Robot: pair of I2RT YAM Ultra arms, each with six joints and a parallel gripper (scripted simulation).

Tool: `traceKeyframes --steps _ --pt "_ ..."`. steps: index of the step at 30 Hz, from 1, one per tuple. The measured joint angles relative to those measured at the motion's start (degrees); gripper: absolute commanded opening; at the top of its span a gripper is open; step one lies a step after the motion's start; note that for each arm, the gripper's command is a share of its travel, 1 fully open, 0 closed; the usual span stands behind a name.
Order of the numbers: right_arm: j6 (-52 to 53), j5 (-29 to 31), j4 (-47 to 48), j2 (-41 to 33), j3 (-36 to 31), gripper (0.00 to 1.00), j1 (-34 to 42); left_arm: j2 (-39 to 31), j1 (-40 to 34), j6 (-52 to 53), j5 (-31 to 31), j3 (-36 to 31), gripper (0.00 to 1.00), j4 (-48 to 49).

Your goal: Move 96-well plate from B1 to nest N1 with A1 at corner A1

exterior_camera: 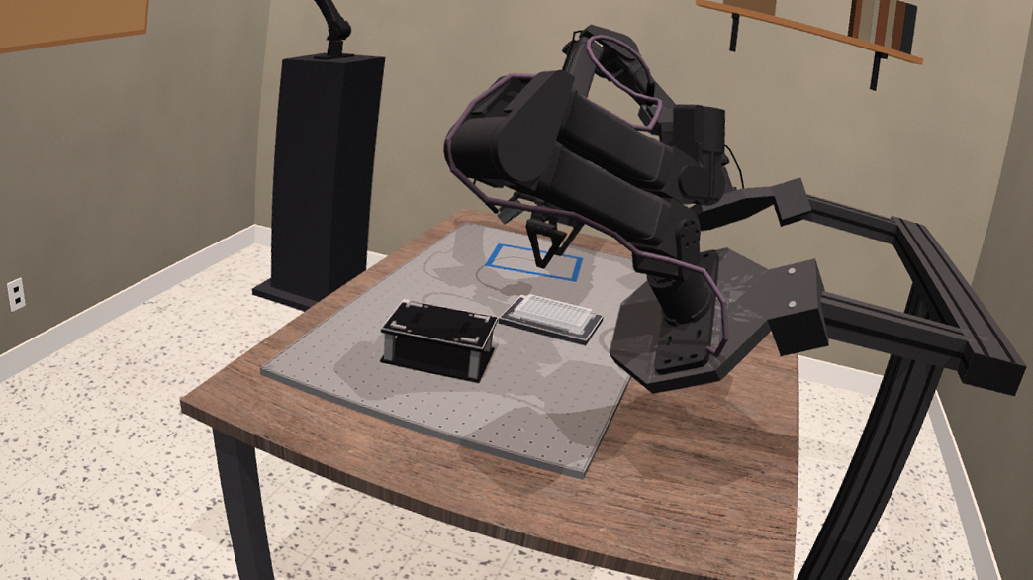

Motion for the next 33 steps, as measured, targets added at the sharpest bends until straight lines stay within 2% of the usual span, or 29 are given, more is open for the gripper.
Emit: traceKeyframes --steps 9,18,25,33 --pt "2.45 -0.04 -5.05 0.87 0.13 1.00 0.42 0.00 0.00 0.11 0.07 0.00 1.00 0.02" --pt "-2.54 2.84 -0.22 -3.50 -5.86 1.00 -1.66 3.13 3.58 2.71 4.94 3.26 1.00 2.40" --pt "-13.49 6.03 7.52 -17.84 -18.18 1.00 -7.21 11.04 16.61 8.96 13.00 11.26 1.00 9.31" --pt "-29.79 5.77 17.49 -33.62 -28.89 1.00 -15.54 22.21 31.06 16.24 22.43 19.47 1.00 22.25"
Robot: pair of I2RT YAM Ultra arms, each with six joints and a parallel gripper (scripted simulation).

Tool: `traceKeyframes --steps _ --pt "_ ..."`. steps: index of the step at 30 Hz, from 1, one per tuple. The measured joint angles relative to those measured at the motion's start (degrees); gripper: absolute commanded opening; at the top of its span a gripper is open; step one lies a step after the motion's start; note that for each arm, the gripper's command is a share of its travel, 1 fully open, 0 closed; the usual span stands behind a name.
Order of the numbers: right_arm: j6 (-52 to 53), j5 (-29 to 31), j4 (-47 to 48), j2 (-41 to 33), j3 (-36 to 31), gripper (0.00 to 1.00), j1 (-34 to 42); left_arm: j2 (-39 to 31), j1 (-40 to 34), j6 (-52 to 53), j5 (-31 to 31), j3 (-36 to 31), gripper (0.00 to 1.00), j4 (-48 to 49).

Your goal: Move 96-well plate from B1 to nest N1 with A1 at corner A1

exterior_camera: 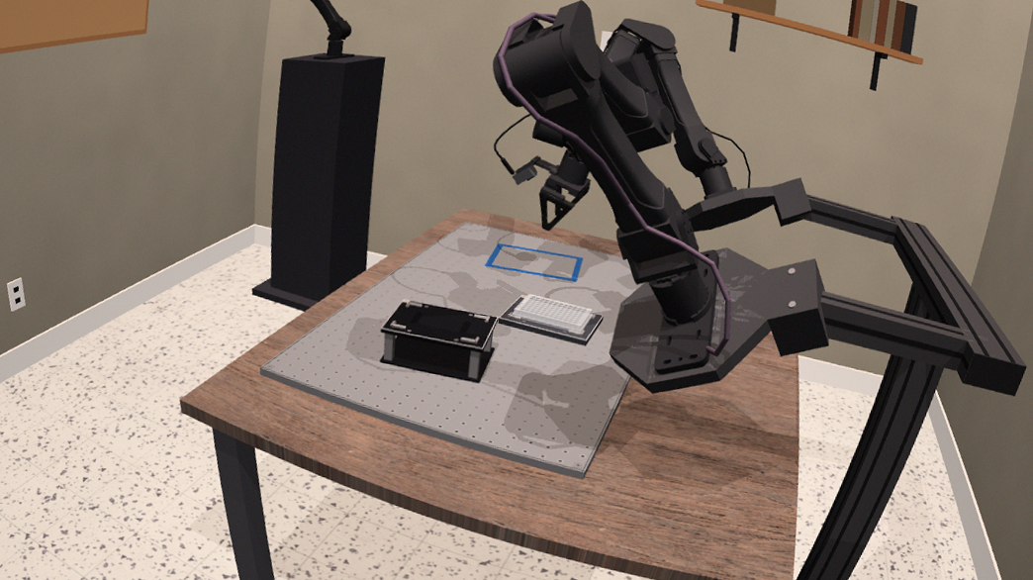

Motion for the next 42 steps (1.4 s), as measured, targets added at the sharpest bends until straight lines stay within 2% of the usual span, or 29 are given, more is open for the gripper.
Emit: traceKeyframes --steps 4,11,16,19,25,28,33,37,42 --pt "-8.02 -3.10 5.16 -5.57 -4.00 1.00 -3.85 8.20 4.66 2.84 4.28 2.34 1.00 6.08" --pt "-22.86 -11.43 12.33 -19.80 -10.56 1.00 -18.14 26.67 16.57 8.00 11.41 8.81 1.00 15.43" --pt "-32.74 -20.35 16.74 -27.80 -12.83 1.00 -29.05 40.33 24.26 11.45 16.15 13.25 1.00 21.49" --pt "-37.00 -26.23 18.67 -29.66 -12.92 1.00 -33.11 45.38 26.82 13.07 18.03 14.25 1.00 23.82" --pt "-44.83 -40.74 21.81 -31.87 -12.20 1.00 -47.04 58.36 32.92 16.13 22.34 18.69 1.00 29.46" --pt "-47.34 -47.67 22.86 -31.82 -10.67 1.00 -54.75 61.70 34.91 17.11 23.39 19.52 1.00 30.40" --pt "-49.48 -56.33 25.38 -29.11 -6.82 1.00 -65.75 62.64 35.21 17.90 24.52 20.04 1.00 31.95" --pt "-50.10 -60.46 26.38 -27.50 -5.84 1.00 -67.47 62.64 35.21 18.05 24.92 20.41 1.00 33.07" --pt "-50.31 -62.51 26.38 -26.43 -5.51 1.00 -68.15 62.64 35.21 18.05 25.14 20.48 1.00 33.40"
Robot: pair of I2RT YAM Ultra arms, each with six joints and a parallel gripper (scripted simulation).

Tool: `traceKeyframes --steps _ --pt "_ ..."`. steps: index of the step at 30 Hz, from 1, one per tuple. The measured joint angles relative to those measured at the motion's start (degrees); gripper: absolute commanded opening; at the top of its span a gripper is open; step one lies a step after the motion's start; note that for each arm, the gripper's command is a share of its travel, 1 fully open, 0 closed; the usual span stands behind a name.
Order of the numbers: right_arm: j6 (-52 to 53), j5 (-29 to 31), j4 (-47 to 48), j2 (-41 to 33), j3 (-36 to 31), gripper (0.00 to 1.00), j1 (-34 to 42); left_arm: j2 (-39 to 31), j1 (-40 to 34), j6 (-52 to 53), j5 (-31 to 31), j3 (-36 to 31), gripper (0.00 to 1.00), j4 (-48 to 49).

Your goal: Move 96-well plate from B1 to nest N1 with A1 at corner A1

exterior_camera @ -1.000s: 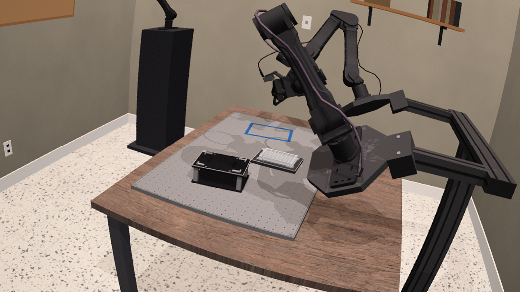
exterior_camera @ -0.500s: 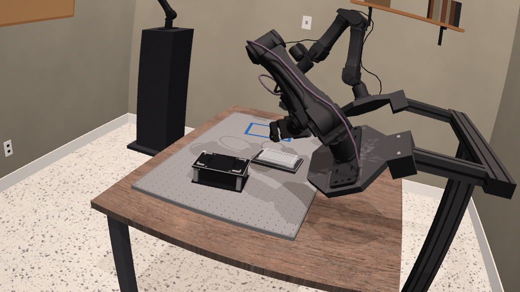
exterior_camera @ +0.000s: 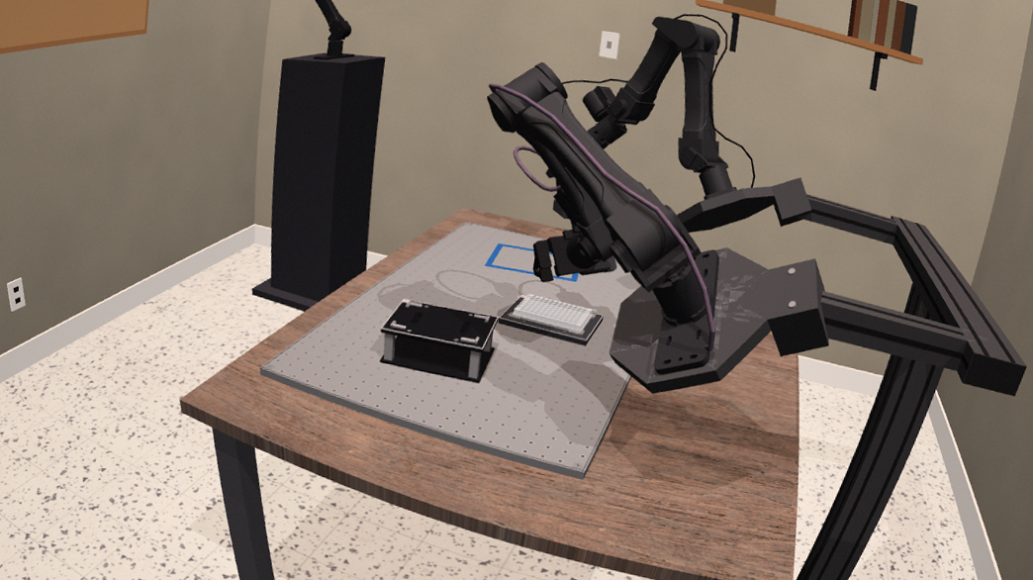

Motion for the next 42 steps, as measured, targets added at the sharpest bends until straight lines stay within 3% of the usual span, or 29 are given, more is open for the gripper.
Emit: traceKeyframes --steps 6,14,24,30,42 --pt "-0.02 -0.90 0.04 -0.02 0.02 1.00 0.00 -0.02 0.00 -1.18 -0.37 0.00 1.00 -0.98" --pt "-0.02 -1.14 0.04 -0.02 0.00 1.00 0.00 -0.59 -1.20 -9.51 -5.99 1.64 1.00 -10.38" --pt "-0.02 -1.18 0.04 -0.02 0.00 1.00 0.00 -5.11 -4.81 -29.73 -18.64 11.45 1.00 -34.05" --pt "-0.02 -1.18 0.04 -0.02 0.00 1.00 0.00 -5.22 -4.85 -40.54 -22.88 16.74 1.00 -48.92" --pt "-0.02 -1.18 0.04 -0.02 0.00 1.00 0.00 -2.01 -3.98 -66.10 -21.18 30.47 1.00 -84.00"
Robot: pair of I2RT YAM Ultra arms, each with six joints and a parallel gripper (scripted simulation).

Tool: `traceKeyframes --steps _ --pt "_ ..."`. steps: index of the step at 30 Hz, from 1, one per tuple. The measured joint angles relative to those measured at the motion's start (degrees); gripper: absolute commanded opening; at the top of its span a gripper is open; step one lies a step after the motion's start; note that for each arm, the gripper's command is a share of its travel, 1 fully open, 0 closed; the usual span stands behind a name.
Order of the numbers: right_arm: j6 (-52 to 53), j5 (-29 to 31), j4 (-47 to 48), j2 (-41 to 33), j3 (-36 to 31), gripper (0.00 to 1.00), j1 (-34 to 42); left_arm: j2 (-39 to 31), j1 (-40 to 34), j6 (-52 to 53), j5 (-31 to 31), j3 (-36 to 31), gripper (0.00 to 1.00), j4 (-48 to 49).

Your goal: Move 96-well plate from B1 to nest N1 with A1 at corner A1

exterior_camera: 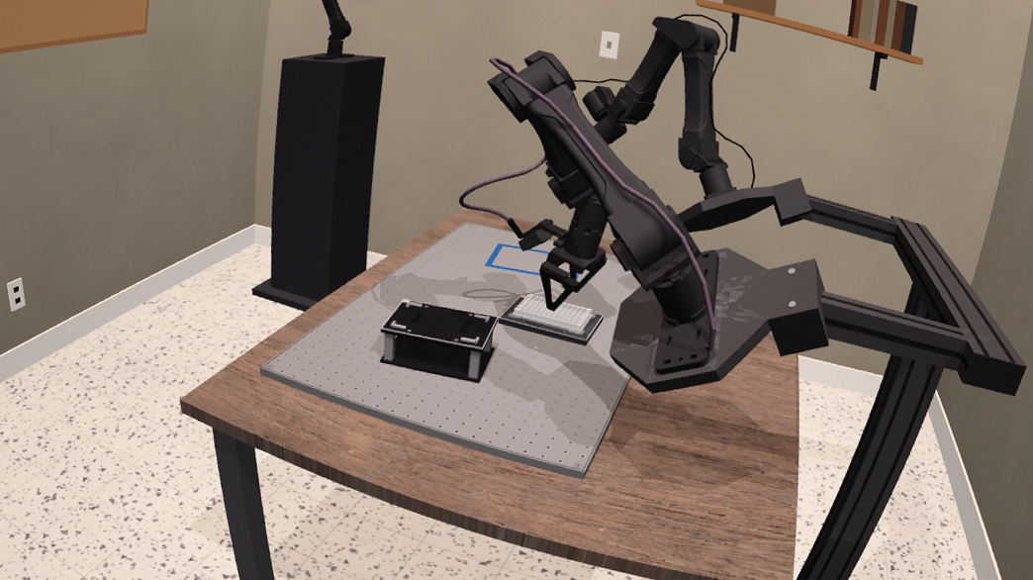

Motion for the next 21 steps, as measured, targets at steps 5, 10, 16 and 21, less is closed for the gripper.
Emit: traceKeyframes --steps 5,10,16,21 --pt "0.00 0.00 0.00 0.00 0.00 1.00 0.00 3.48 0.70 -6.25 2.62 8.13 1.00 -12.26" --pt "0.00 0.00 0.00 0.00 0.00 1.00 0.00 6.25 1.42 -10.93 5.16 19.67 1.00 -20.92" --pt "0.00 0.00 0.00 0.00 0.00 1.00 0.00 6.93 1.77 -13.25 5.46 25.14 1.00 -24.55" --pt "0.00 0.00 0.00 0.00 0.00 1.00 0.00 7.96 1.77 -13.90 5.70 25.16 1.00 -26.67"
